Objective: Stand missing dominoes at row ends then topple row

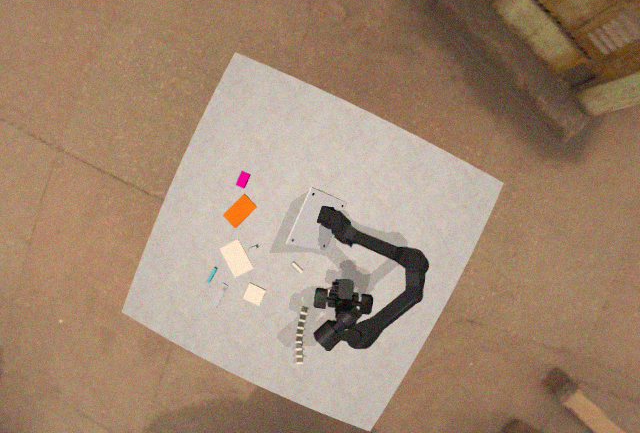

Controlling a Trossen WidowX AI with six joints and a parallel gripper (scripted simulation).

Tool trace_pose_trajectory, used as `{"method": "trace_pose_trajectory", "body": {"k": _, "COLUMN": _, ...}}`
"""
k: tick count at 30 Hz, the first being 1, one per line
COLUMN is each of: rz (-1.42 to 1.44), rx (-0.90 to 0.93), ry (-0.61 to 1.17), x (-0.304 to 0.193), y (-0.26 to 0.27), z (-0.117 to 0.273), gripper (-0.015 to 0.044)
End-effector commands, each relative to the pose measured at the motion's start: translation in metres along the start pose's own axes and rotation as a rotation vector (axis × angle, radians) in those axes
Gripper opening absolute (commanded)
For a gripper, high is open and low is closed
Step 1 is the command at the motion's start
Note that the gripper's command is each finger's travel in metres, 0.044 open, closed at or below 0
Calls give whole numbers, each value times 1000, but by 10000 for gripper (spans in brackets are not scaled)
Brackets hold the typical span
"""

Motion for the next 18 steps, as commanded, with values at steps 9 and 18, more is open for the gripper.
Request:
{"method": "trace_pose_trajectory", "body": {"k": 9, "rz": -171, "rx": 4, "ry": 4, "x": -2, "y": -3, "z": 8, "gripper": 107}}
{"method": "trace_pose_trajectory", "body": {"k": 18, "rz": 770, "rx": 9, "ry": -1, "x": -7, "y": -23, "z": 8, "gripper": 107}}
Point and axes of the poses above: the point midway between the two fingers, 35 mm back from their tips, its own z axis back along the fingers, its own y axis across the jaws, x = y × z, the point moved 4 cm from there along z, back along the fingers, and after that the axes turned 8 degrees about z, right-handed, at the moved point
